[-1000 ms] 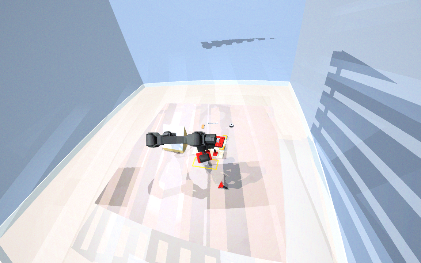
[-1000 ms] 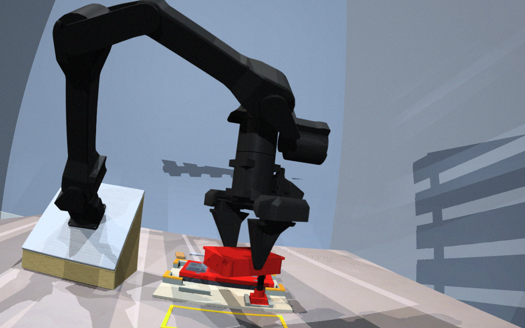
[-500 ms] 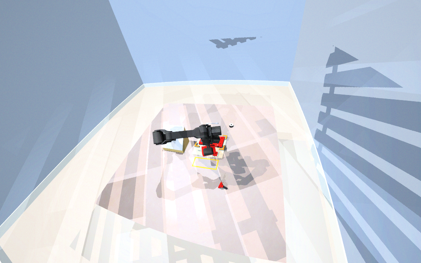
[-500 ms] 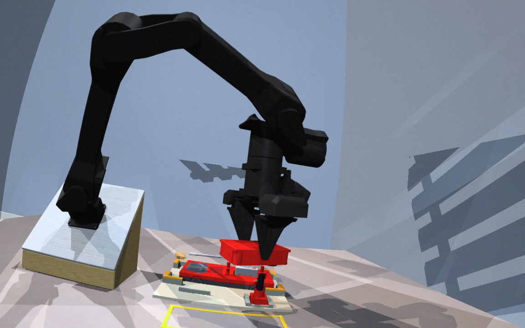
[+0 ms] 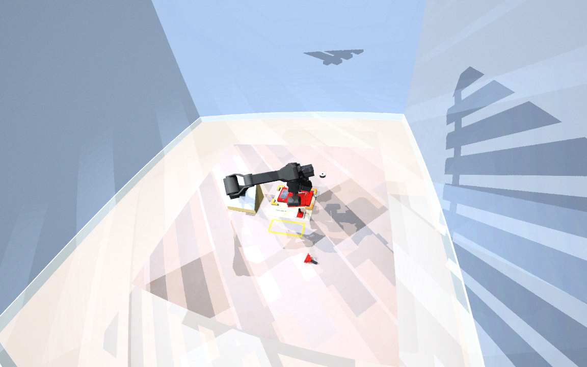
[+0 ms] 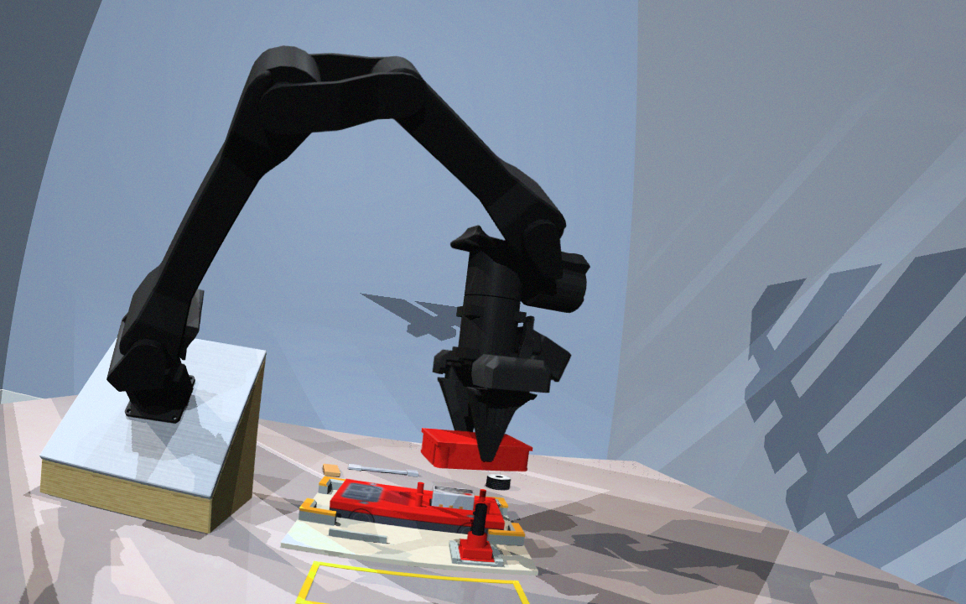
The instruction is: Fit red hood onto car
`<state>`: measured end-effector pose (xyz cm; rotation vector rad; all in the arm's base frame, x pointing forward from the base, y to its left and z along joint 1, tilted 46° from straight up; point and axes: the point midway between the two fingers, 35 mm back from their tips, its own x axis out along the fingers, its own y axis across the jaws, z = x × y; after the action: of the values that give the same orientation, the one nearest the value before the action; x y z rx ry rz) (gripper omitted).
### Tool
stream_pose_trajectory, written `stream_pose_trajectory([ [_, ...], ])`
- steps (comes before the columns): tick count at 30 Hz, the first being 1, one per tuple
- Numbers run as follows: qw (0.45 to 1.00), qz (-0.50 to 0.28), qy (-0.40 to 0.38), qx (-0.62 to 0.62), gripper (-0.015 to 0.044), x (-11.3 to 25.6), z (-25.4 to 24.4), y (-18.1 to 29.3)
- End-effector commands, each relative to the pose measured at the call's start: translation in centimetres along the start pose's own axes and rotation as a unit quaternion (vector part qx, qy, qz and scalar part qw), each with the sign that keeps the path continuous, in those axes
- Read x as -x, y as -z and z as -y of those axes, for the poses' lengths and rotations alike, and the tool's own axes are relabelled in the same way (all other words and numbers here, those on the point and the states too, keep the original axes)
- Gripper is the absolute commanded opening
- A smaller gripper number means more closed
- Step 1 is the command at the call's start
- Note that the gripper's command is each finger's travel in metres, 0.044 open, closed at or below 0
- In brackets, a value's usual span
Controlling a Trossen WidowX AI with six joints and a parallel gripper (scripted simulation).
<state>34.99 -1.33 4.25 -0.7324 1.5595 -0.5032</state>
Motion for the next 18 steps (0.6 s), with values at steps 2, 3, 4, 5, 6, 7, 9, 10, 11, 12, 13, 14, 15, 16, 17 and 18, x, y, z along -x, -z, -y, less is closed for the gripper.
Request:
stream_pose_trajectory([
  [2,1.000,-0.004,-0.002,-0.022,0.0000,-0.2,-2.0,-0.5],
  [3,1.000,-0.004,-0.002,-0.027,0.0000,-0.2,-2.4,-0.6],
  [4,0.999,-0.004,-0.002,-0.032,0.0000,-0.2,-2.9,-0.7],
  [5,0.999,-0.004,-0.001,-0.037,0.0000,-0.2,-3.3,-0.8],
  [6,0.999,-0.004,-0.001,-0.042,0.0000,-0.2,-3.7,-0.9],
  [7,0.999,-0.004,-0.001,-0.047,0.0000,-0.2,-4.2,-1.0],
  [9,0.998,-0.004,-0.001,-0.055,0.0000,-0.3,-5.0,-1.2],
  [10,0.998,-0.004,-0.001,-0.060,0.0000,-0.3,-5.4,-1.3],
  [11,0.998,-0.004,0.000,-0.064,0.0000,-0.3,-5.9,-1.3],
  [12,0.998,-0.004,0.000,-0.068,0.0000,-0.3,-6.3,-1.4],
  [13,0.997,-0.004,0.000,-0.073,0.0000,-0.3,-6.7,-1.5],
  [14,0.997,-0.004,0.001,-0.077,0.0000,-0.3,-7.1,-1.6],
  [15,0.997,-0.004,0.002,-0.082,0.0000,-0.3,-7.5,-1.6],
  [16,0.996,-0.004,0.002,-0.086,0.0000,-0.3,-7.9,-1.7],
  [17,0.996,-0.004,0.003,-0.091,0.0000,-0.4,-8.3,-1.7],
  [18,0.995,-0.004,0.004,-0.096,0.0000,-0.4,-8.6,-1.8],
])
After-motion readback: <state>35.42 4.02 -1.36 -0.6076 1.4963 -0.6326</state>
